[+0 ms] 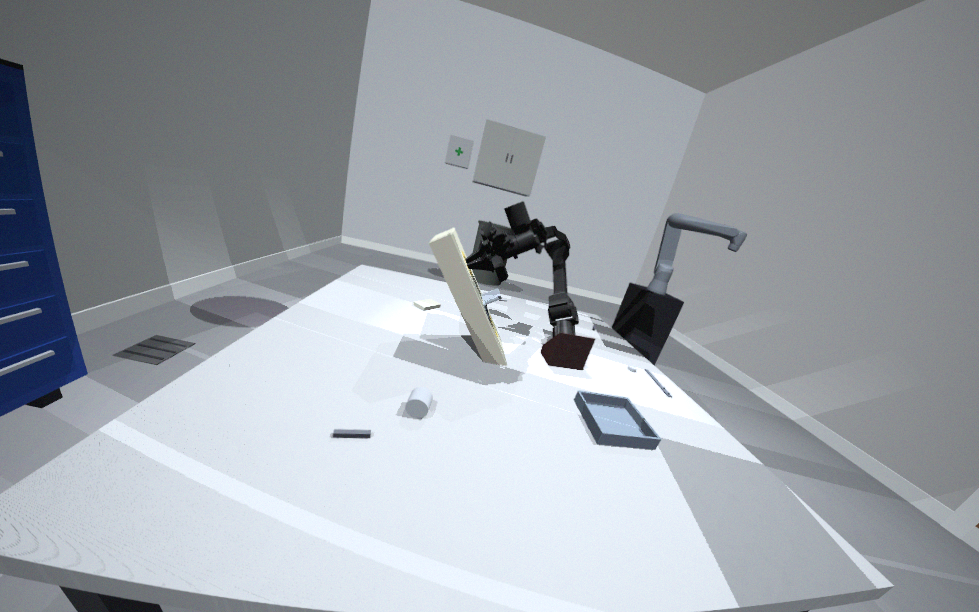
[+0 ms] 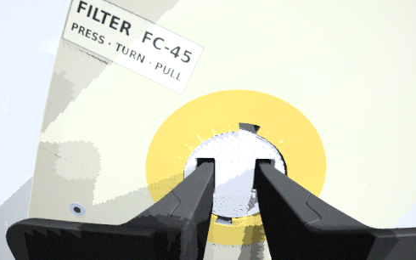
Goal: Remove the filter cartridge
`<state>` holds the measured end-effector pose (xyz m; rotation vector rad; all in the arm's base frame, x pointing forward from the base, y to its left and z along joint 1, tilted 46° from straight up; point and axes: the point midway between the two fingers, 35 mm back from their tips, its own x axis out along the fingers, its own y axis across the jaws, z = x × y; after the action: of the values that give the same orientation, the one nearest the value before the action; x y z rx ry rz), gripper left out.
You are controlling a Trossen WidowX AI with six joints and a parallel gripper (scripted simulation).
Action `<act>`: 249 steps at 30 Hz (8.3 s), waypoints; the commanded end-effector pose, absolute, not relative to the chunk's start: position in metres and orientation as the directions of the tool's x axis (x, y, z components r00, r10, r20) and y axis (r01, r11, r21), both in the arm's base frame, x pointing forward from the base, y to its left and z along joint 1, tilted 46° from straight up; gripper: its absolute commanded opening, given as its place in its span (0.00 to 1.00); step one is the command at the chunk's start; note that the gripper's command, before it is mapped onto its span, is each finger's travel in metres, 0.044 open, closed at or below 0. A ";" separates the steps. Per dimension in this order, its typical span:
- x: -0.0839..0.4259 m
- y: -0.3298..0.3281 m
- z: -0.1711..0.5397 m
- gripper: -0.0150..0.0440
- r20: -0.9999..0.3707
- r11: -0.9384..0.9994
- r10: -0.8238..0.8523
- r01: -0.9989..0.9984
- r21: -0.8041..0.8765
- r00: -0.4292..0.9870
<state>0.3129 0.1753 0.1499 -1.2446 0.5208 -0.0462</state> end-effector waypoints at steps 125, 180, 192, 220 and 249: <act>0.227 0.148 0.126 0.30 -0.365 -0.834 -0.315 -0.439 -0.334 0.876; 0.238 0.217 0.182 0.77 -0.473 -0.177 -0.406 -0.576 -0.798 0.782; 0.221 0.169 0.137 0.77 -0.571 0.619 -0.538 -0.169 -0.767 0.621; 0.230 0.154 0.121 0.77 -0.582 0.701 -0.552 -0.044 -0.711 0.597; 0.246 0.138 0.105 0.68 -0.581 0.703 -0.552 -0.041 -0.710 0.598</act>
<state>0.2466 0.1378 0.1048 -0.7513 0.8946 -0.3299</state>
